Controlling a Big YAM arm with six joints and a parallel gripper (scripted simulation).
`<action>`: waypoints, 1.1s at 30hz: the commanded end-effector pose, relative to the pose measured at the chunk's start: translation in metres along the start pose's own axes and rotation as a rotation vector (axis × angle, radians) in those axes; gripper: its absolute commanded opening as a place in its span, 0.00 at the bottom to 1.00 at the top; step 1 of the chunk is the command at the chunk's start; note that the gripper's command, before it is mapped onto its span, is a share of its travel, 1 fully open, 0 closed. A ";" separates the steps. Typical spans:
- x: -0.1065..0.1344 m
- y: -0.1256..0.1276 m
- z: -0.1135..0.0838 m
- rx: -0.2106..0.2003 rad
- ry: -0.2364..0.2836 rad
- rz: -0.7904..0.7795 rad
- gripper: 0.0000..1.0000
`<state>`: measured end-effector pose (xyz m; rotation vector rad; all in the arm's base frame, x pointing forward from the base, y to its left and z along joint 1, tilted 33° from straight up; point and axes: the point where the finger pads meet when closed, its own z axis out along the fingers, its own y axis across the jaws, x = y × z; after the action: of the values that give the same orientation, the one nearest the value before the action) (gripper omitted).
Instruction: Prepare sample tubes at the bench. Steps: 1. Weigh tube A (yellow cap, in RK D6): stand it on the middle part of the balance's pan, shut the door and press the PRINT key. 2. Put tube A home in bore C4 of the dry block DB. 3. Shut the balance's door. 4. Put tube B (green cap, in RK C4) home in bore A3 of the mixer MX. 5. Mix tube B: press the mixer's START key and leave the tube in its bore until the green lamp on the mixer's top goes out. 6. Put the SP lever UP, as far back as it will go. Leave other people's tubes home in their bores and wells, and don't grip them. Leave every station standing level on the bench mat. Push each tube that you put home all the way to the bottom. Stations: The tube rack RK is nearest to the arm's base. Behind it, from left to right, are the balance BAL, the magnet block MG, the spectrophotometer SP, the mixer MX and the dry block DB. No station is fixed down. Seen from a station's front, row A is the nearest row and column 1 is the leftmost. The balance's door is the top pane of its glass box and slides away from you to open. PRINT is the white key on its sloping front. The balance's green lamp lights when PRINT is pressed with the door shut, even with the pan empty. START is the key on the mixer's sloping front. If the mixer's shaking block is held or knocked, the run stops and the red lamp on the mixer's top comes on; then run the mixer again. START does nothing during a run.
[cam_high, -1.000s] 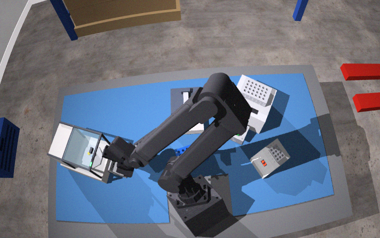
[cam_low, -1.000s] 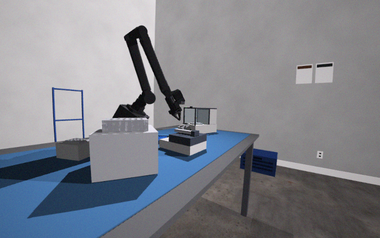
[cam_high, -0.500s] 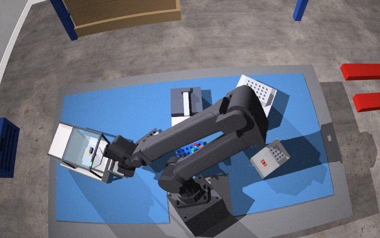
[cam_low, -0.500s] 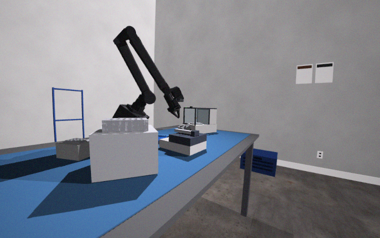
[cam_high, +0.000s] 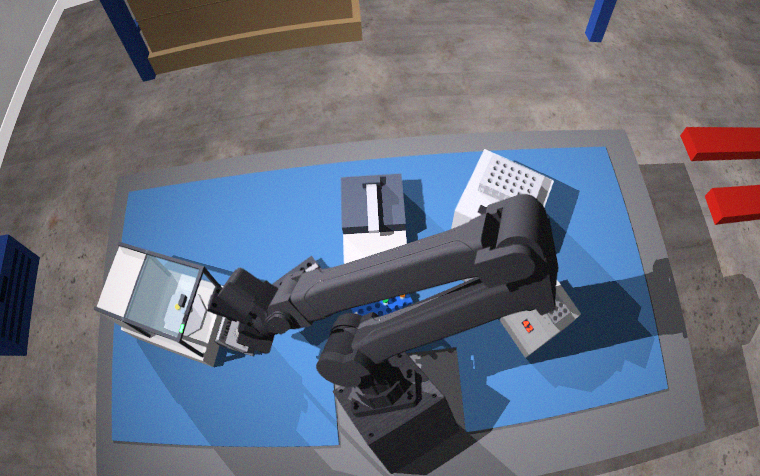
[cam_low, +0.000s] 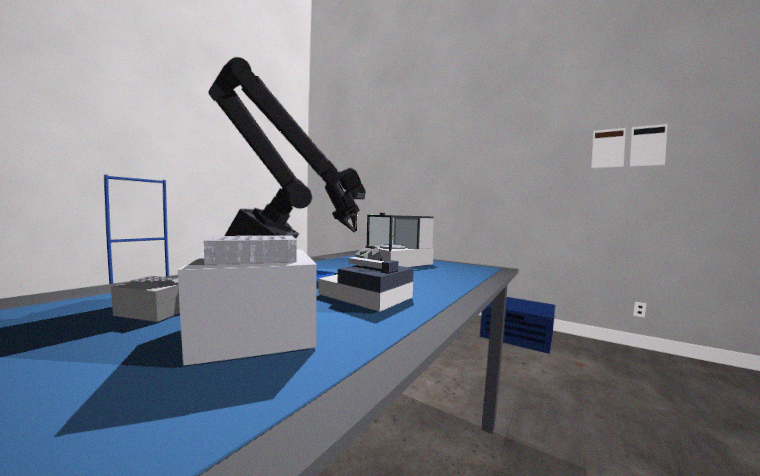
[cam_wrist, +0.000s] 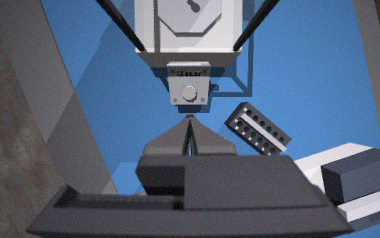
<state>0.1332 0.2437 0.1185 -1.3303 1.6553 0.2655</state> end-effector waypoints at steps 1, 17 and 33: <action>-0.025 -0.006 -0.015 0.000 -0.035 0.024 0.00; -0.016 -0.002 -0.016 -0.002 -0.026 0.016 0.30; -0.040 -0.007 -0.042 0.001 -0.048 0.027 0.30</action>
<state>0.1198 0.2348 0.1434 -1.3261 1.6445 0.2685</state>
